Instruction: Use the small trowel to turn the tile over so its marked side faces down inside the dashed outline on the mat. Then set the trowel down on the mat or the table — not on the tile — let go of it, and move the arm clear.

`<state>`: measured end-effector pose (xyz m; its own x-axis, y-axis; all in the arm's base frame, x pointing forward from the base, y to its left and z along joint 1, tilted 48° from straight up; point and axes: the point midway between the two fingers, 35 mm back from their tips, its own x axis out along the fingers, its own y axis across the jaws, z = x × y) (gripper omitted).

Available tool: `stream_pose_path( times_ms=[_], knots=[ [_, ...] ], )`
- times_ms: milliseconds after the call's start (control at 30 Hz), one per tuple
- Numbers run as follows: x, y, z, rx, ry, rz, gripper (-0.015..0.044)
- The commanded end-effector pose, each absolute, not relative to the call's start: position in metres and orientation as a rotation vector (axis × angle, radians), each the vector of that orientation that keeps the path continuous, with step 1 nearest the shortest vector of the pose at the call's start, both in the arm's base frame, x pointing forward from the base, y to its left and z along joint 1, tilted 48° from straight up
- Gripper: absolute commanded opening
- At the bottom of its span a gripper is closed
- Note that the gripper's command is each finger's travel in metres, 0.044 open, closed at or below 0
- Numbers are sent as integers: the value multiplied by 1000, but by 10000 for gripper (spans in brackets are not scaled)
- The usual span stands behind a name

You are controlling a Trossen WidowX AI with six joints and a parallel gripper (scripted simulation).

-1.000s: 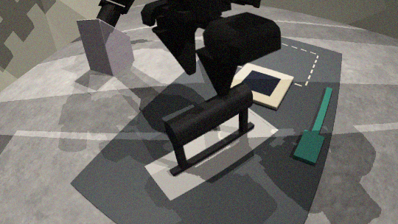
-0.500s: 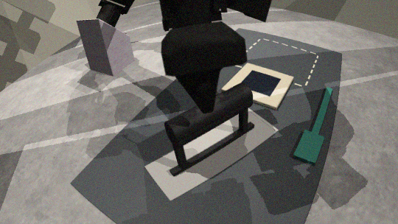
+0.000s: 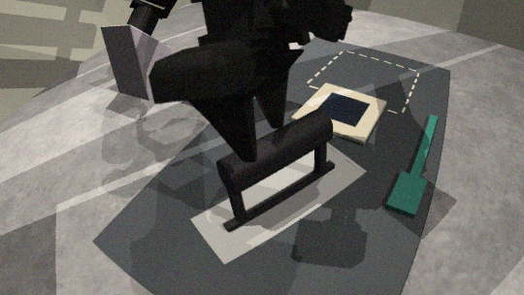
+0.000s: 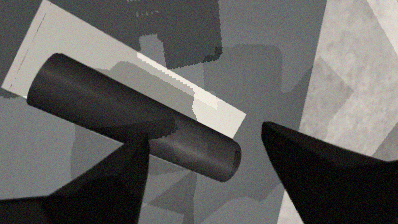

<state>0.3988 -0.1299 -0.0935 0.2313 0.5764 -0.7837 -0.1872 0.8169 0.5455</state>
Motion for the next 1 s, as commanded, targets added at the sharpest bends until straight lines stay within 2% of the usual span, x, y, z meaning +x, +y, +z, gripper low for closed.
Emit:
stream_pose_path(
  times_ms=[0, 967],
  knots=[
    [397, -129, -95, 461, 1254, 444, 300],
    [385, -116, -97, 1256, 1154, -286, 300]
  ],
)
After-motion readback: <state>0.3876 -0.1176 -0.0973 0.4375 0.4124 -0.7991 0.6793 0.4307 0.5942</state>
